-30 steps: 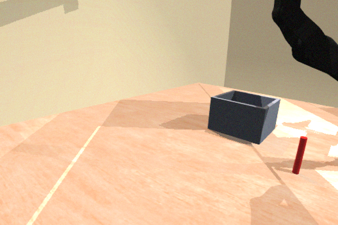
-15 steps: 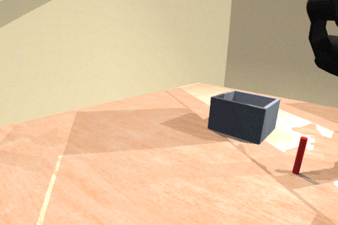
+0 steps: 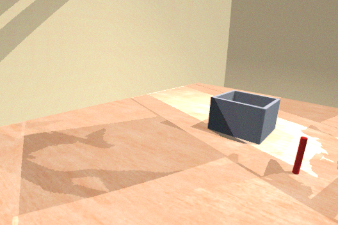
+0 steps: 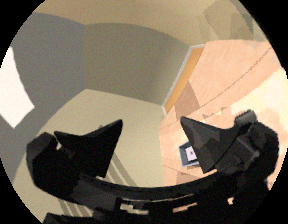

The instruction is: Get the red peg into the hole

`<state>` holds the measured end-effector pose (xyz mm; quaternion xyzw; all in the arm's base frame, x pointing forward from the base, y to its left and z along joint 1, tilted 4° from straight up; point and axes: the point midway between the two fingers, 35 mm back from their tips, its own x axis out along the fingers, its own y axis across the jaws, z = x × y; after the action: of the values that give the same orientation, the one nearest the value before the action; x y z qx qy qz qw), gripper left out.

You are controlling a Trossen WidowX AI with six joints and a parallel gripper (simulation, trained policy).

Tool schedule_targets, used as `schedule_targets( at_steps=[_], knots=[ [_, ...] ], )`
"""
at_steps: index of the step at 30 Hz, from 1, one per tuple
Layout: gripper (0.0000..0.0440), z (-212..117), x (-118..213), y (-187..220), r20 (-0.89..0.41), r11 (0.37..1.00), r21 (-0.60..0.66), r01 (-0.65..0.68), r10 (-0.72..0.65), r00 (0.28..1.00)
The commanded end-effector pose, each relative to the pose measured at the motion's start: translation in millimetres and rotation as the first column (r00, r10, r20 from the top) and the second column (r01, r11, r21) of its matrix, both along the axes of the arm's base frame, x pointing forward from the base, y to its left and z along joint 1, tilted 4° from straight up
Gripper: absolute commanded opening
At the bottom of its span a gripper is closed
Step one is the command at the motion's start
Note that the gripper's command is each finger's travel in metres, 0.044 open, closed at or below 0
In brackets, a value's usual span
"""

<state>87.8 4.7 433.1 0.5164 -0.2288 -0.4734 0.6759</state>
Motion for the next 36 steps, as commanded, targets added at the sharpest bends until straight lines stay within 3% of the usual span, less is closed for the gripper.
schedule_targets(
  at_steps=[1, 10, 19, 36],
  knots=[
    [0.0438, -18, -7, -9, 0.046, 0.989, 0.135, -0.054, 0.048, 0.998],
    [0.0440, -50, -14, -26, 0.096, 0.917, 0.356, -0.179, 0.155, 0.983],
    [0.0440, -88, -7, -43, 0.087, 0.786, 0.558, -0.268, 0.266, 0.960],
    [0.0440, -141, 17, -56, 0.070, 0.580, 0.779, -0.239, 0.297, 0.952]
  ],
)
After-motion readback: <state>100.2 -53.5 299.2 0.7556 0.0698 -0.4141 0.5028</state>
